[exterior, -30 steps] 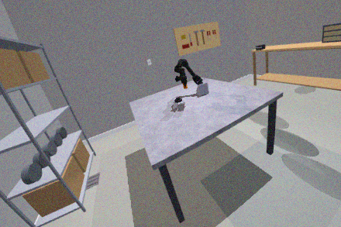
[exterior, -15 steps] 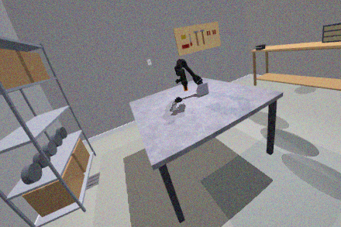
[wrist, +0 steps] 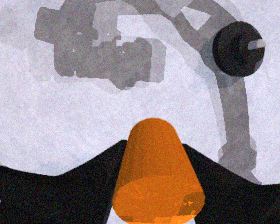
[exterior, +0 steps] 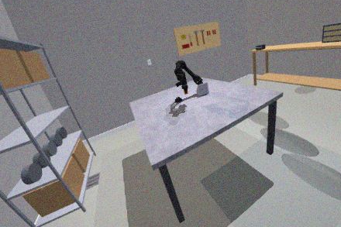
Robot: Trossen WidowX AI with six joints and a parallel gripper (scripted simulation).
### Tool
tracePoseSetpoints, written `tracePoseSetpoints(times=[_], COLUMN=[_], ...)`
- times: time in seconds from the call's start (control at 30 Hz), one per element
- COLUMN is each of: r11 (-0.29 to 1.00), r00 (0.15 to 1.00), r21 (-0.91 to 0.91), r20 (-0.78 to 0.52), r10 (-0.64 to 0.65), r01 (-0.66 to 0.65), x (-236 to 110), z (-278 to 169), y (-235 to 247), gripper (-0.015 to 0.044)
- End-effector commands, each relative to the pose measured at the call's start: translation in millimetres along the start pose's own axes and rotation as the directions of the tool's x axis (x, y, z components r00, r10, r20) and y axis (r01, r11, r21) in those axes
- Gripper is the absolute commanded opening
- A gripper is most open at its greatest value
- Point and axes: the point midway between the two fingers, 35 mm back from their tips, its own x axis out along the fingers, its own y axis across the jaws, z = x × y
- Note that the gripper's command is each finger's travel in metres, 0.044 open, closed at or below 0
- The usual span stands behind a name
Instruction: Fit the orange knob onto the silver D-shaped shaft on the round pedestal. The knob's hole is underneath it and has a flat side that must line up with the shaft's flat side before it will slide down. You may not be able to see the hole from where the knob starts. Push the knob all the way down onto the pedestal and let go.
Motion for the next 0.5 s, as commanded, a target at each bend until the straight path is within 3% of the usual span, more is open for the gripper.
tracePoseSetpoints(times=[0.0, 0.47], r11=[1.000, 0.999], r00=[1.000, 0.999], r21=[-0.006, -0.003], r20=[0.001, 0.005], r10=[-0.018, -0.053], r01=[0.018, 0.053], x=[25.1, 114.3], z=[1.5, 6.0], y=[0.8, 1.2], gripper=[0.0000, 0.0000])
